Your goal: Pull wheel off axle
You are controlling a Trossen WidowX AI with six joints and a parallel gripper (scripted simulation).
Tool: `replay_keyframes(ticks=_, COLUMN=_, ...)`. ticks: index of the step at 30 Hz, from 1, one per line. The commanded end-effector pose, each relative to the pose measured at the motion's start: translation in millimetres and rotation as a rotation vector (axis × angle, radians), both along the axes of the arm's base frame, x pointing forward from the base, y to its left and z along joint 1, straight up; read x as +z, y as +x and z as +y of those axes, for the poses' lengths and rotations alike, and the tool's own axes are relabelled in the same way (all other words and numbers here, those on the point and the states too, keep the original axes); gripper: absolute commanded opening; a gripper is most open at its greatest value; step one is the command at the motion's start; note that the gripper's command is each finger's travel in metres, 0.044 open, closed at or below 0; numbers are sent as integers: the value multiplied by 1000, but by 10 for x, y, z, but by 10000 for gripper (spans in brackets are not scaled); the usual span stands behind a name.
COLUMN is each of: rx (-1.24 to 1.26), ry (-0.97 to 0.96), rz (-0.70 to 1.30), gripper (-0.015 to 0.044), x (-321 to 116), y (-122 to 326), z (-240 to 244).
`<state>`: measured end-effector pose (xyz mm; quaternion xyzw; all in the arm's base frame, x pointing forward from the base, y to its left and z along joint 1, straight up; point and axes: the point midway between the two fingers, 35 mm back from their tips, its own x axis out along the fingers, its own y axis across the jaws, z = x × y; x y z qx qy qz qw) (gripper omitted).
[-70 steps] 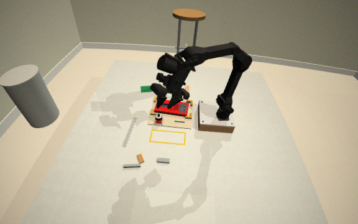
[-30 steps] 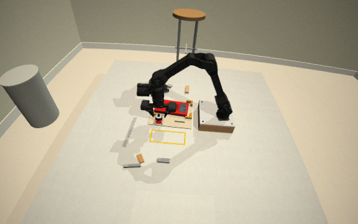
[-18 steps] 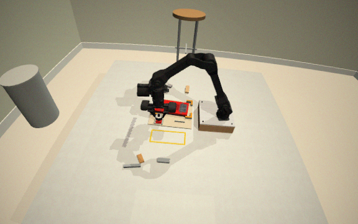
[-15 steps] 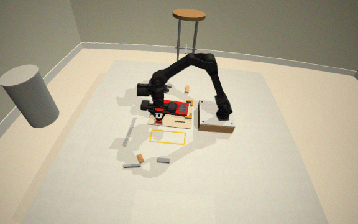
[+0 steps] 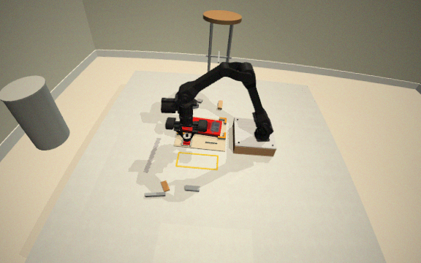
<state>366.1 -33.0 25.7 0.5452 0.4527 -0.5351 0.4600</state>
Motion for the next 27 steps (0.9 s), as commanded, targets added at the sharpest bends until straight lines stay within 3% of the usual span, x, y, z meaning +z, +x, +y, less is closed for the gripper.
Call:
replay_keyframes(ticks=1, rx=0, ry=-1, rz=-3, gripper=0, x=28, y=2, z=-1)
replay_keyframes(ticks=27, rx=1, ry=-2, rz=-6, gripper=0, x=114, y=3, z=0)
